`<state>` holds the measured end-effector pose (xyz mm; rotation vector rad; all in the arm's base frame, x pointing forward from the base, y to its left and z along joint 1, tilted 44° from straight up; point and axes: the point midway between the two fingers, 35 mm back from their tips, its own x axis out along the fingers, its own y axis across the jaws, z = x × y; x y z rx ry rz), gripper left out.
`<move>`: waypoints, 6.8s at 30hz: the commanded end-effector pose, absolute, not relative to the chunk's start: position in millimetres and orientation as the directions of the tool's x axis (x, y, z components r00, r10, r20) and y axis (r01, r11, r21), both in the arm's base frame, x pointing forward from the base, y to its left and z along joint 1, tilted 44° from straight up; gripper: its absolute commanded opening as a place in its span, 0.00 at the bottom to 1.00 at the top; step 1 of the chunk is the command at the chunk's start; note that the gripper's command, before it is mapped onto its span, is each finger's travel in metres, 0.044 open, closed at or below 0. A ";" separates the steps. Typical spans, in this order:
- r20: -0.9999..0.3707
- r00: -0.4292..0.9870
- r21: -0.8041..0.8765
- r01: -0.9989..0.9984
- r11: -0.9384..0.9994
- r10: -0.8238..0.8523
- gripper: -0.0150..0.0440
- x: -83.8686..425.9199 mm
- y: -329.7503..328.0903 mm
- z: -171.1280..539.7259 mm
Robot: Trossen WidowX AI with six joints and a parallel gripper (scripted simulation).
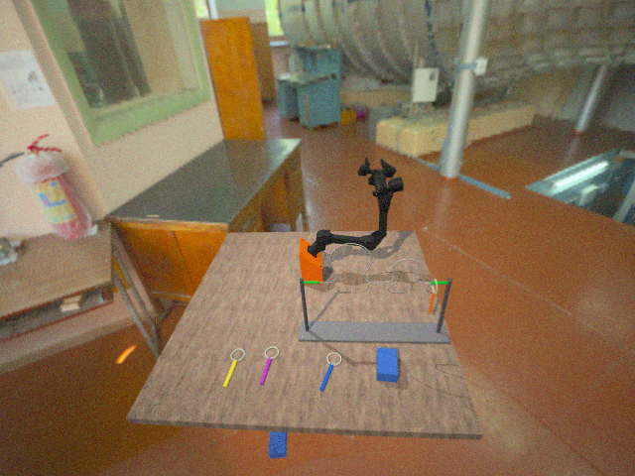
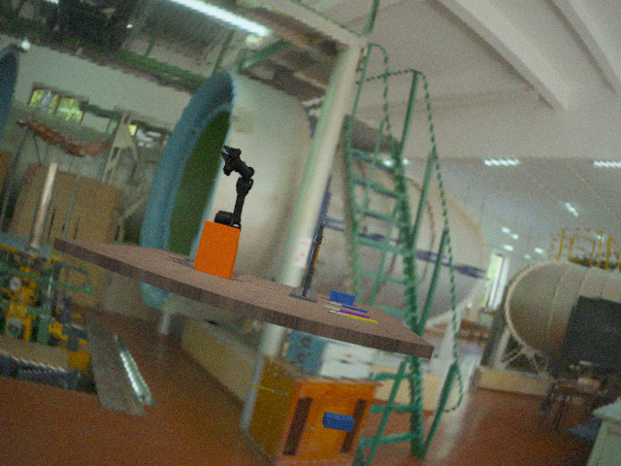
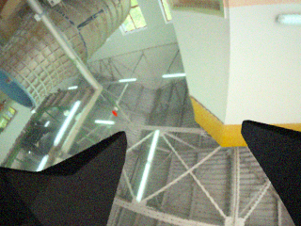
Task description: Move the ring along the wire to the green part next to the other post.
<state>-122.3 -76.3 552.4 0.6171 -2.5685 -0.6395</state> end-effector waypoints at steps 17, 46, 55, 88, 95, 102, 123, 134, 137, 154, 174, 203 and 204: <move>0.241 -0.542 0.732 -0.444 0.517 -0.805 0.53 -56.8 -173.3 557.4; 0.147 0.271 0.980 -0.172 0.103 -0.951 0.53 215.5 -192.9 541.1; 0.121 0.512 0.992 -0.032 0.122 -0.850 0.53 297.7 -130.9 528.8; 0.024 0.988 0.864 0.055 0.501 -0.149 0.53 381.5 267.9 438.7; -0.014 0.998 0.804 0.043 0.593 -0.054 0.53 355.7 351.7 394.0; -0.045 0.998 0.728 0.003 0.686 0.043 0.53 298.5 430.8 342.3; -0.043 0.998 0.719 -0.005 0.695 0.052 0.53 344.4 404.6 370.5; -0.043 0.998 0.719 -0.005 0.695 0.052 0.53 351.3 405.8 370.7; -0.042 0.998 0.719 -0.005 0.695 0.052 0.53 356.1 406.4 370.7; -0.041 0.998 0.719 -0.006 0.695 0.052 0.53 383.3 409.0 370.4; -0.038 0.998 0.718 -0.008 0.696 0.052 0.53 415.8 408.8 368.5; -0.038 0.998 0.718 -0.009 0.696 0.052 0.53 418.2 408.6 368.3; -0.038 0.998 0.718 -0.009 0.696 0.052 0.53 418.2 408.6 368.3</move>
